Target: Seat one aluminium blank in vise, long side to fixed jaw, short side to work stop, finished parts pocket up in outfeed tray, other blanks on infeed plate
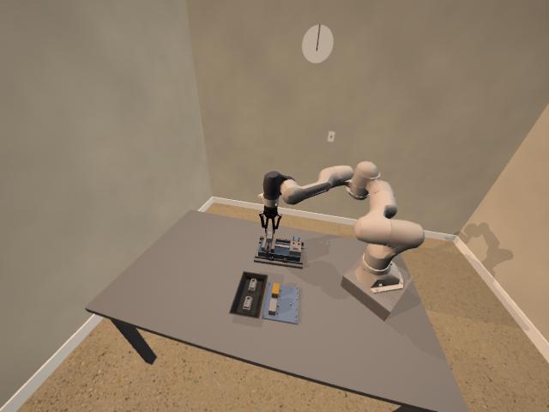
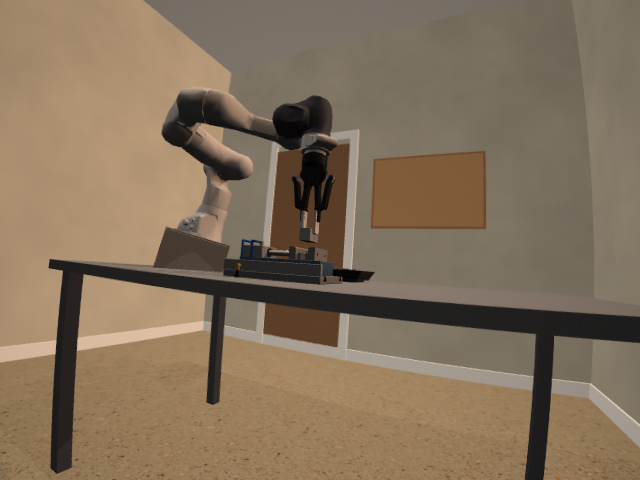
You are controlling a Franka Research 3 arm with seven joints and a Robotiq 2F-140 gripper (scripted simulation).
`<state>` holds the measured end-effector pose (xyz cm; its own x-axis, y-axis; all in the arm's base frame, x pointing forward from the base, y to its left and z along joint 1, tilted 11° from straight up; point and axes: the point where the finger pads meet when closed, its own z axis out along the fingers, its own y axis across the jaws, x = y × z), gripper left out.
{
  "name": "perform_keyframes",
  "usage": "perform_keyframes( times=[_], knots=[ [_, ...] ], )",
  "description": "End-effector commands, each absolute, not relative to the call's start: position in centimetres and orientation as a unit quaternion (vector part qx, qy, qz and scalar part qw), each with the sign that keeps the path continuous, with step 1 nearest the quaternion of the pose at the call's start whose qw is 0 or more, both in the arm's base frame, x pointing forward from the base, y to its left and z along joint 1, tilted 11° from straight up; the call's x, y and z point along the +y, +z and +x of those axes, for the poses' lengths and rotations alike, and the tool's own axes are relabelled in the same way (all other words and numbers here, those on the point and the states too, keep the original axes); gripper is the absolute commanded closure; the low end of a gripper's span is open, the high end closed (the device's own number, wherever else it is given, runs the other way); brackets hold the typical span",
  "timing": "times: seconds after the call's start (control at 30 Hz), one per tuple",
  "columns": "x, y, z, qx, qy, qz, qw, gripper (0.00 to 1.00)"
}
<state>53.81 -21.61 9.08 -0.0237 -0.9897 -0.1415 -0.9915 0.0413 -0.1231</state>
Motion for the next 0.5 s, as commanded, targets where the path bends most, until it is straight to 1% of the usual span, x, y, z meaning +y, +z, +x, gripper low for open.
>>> perform_keyframes(
  times=[0.0, 0.47],
  knots=[
    [-21.55, 8.99, 54.07, 0.715, 0.002, -0.692, 0.096, 1.00],
    [-21.41, 8.21, 54.20, 0.715, 0.002, -0.692, 0.096, 1.00]
  ],
)
